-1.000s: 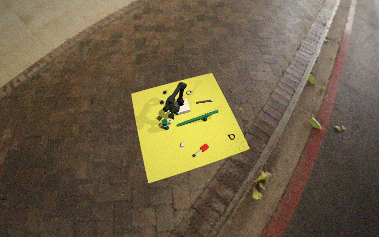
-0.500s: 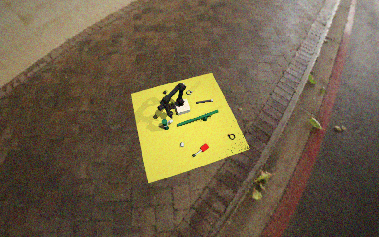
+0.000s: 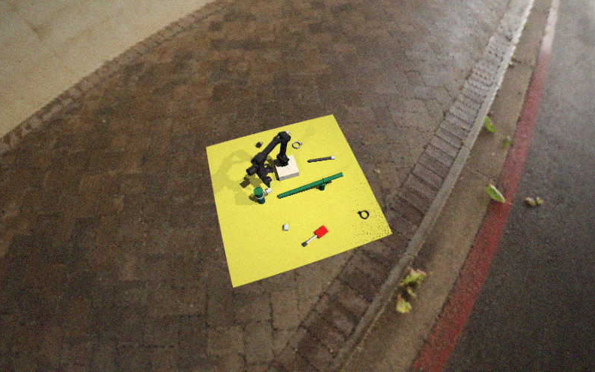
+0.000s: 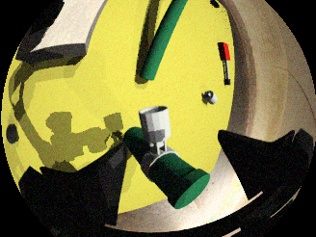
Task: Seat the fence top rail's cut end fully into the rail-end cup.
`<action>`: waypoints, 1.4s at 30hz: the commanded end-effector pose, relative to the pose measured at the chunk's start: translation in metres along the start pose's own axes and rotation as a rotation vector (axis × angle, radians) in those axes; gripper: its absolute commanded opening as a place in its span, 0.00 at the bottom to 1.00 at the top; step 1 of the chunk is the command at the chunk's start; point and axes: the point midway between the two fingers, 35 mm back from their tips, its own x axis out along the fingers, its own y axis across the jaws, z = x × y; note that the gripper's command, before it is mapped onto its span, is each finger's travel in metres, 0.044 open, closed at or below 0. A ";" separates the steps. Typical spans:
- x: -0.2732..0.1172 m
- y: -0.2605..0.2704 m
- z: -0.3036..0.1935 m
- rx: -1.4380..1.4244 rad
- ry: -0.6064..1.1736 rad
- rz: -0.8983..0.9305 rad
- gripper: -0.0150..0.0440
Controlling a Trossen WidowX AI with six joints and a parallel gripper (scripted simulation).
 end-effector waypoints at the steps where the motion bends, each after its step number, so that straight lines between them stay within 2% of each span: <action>1: 0.025 0.016 0.005 0.009 -0.022 0.004 1.00; 10: 0.029 0.016 0.005 0.009 -0.022 0.005 1.00; 42: 0.082 0.016 0.005 0.009 -0.022 0.003 1.00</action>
